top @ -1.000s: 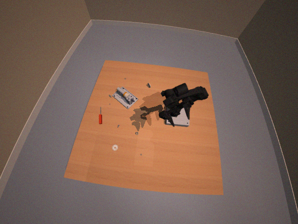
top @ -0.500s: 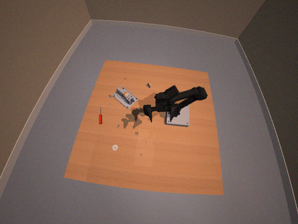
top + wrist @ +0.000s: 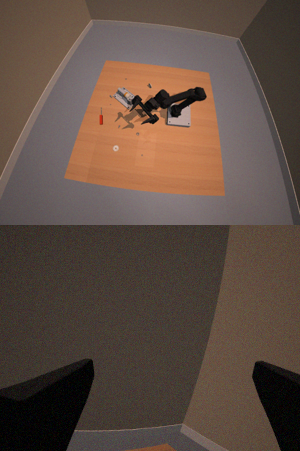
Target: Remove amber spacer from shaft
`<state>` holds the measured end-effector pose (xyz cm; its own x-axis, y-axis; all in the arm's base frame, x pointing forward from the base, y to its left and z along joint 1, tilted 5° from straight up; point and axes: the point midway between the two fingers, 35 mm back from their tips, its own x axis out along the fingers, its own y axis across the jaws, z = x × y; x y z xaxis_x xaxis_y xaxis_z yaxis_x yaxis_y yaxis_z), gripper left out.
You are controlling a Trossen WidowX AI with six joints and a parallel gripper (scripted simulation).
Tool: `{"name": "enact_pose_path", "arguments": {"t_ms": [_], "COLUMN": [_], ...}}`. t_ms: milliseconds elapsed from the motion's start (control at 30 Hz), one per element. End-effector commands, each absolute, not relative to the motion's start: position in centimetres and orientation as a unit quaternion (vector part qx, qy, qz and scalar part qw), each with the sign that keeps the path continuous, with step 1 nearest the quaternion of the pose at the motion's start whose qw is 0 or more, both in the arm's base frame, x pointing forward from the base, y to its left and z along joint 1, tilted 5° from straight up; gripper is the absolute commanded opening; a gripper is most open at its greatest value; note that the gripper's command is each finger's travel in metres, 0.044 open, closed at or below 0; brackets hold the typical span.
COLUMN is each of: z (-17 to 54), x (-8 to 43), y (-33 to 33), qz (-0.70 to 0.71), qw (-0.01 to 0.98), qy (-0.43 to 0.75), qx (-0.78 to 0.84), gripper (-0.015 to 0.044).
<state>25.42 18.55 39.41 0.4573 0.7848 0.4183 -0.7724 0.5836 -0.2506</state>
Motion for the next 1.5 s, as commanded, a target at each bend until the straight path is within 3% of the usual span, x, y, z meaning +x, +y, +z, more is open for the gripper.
{"name": "enact_pose_path", "arguments": {"t_ms": [0,267,533,867,1167,1467], "z": [33.7,28.0,21.6,13.8,8.1,8.0], "x": [30.7,34.7,36.9,37.1,34.5,34.2], "y": [16.5,13.2,9.0,2.9,-2.2,-2.0], "qz": [0.317,0.190,0.115,0.124,0.224,0.227], "qw": [0.901,0.872,0.746,0.454,0.118,0.111], "qy": [-0.227,-0.159,-0.043,0.127,0.241,0.243], "qx": [-0.192,-0.423,-0.654,-0.873,-0.937,-0.937], "gripper": [0.0440,0.0440,0.0440,0.0440,0.0440,0.0440]}}
